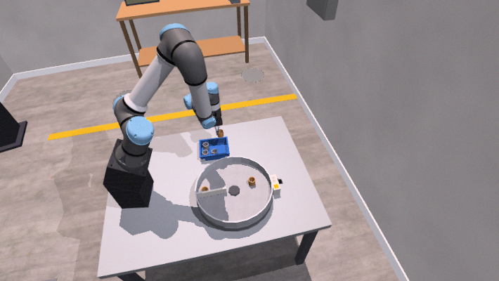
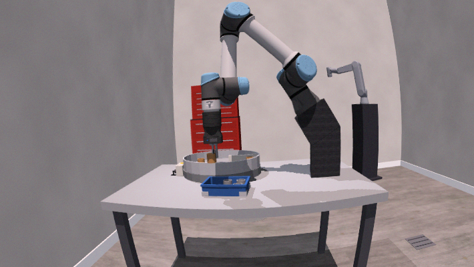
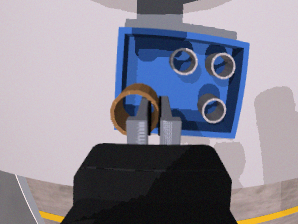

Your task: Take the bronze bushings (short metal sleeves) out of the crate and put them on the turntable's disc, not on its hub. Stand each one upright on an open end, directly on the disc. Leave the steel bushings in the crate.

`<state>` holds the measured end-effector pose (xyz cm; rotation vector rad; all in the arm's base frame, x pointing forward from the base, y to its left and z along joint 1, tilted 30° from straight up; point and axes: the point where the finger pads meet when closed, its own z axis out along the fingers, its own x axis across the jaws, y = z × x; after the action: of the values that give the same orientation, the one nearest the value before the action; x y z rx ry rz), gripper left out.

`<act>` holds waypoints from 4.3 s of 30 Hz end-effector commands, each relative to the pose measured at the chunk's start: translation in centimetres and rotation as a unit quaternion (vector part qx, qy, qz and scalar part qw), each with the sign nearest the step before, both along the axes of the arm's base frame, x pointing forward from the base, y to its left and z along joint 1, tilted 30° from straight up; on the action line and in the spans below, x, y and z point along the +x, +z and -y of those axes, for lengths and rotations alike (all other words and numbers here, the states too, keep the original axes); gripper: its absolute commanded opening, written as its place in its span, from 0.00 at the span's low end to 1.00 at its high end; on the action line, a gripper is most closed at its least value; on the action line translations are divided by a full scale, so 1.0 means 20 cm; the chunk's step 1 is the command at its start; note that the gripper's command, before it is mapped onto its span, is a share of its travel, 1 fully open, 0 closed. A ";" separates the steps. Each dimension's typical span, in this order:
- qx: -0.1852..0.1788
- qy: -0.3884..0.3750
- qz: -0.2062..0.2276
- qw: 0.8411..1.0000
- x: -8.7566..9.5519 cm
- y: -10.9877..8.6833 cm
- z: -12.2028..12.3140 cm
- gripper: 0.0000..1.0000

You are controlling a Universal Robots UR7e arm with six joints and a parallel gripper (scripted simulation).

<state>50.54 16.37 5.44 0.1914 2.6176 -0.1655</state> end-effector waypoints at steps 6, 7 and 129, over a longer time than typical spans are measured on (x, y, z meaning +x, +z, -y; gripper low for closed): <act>0.001 0.001 0.001 1.000 -0.06 0.00 0.16 0.00; 0.001 0.001 0.001 1.000 -0.06 0.00 0.16 0.00; 0.000 0.001 0.001 1.000 -0.67 -0.02 1.99 0.00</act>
<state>37.23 -22.64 5.06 0.1966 2.6156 -0.1691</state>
